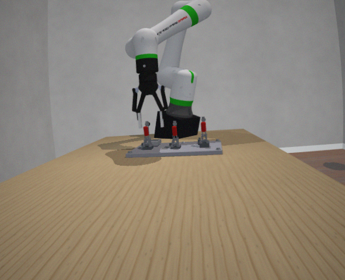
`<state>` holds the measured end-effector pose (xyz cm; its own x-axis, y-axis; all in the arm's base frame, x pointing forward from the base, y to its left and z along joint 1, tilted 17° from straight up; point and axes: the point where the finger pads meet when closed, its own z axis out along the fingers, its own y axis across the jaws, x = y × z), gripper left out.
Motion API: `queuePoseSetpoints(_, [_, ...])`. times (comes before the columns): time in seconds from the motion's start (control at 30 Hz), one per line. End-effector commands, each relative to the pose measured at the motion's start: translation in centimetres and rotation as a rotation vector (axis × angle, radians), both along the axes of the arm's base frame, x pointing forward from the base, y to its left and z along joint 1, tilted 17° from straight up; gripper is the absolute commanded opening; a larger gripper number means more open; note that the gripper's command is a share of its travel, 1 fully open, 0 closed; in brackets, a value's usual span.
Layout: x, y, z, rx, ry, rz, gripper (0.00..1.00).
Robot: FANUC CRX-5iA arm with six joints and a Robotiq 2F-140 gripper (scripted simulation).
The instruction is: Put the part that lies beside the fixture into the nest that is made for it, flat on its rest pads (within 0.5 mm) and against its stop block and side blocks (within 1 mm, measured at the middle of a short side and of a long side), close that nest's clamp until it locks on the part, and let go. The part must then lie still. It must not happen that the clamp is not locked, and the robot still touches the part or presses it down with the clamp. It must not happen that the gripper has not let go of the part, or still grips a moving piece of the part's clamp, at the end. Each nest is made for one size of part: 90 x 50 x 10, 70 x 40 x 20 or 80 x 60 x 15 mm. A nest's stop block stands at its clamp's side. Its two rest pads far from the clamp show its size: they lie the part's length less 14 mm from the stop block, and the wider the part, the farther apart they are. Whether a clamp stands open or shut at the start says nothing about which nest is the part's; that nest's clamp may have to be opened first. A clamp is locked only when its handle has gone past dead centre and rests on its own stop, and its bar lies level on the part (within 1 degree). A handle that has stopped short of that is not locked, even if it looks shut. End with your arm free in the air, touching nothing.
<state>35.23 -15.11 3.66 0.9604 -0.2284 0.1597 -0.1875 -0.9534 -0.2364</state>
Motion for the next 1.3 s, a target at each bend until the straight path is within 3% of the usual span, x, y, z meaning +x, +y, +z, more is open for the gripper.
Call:
queuePoseSetpoints(0.0, [0.0, 0.0, 0.1, 0.0, 0.0, 0.0, 0.58])
queuePoseSetpoints(0.4, [0.0, 0.0, 0.1, 0.0, 0.0, 0.0, 0.58])
queuePoseSetpoints(0.43, [0.0, 0.0, 0.1, 0.0, 0.0, 0.0, 0.28])
queuePoseSetpoints(0.67, [-0.2, -0.2, 1.0, 0.0, 0.0, 0.0, 0.28])
queuePoseSetpoints(1.07, [-1.8, -1.7, 8.4, 0.0, 0.0, 0.0, 0.28])
queuePoseSetpoints(1.27, [-2.0, -1.9, 9.4, 0.0, 0.0, 0.0, 0.28])
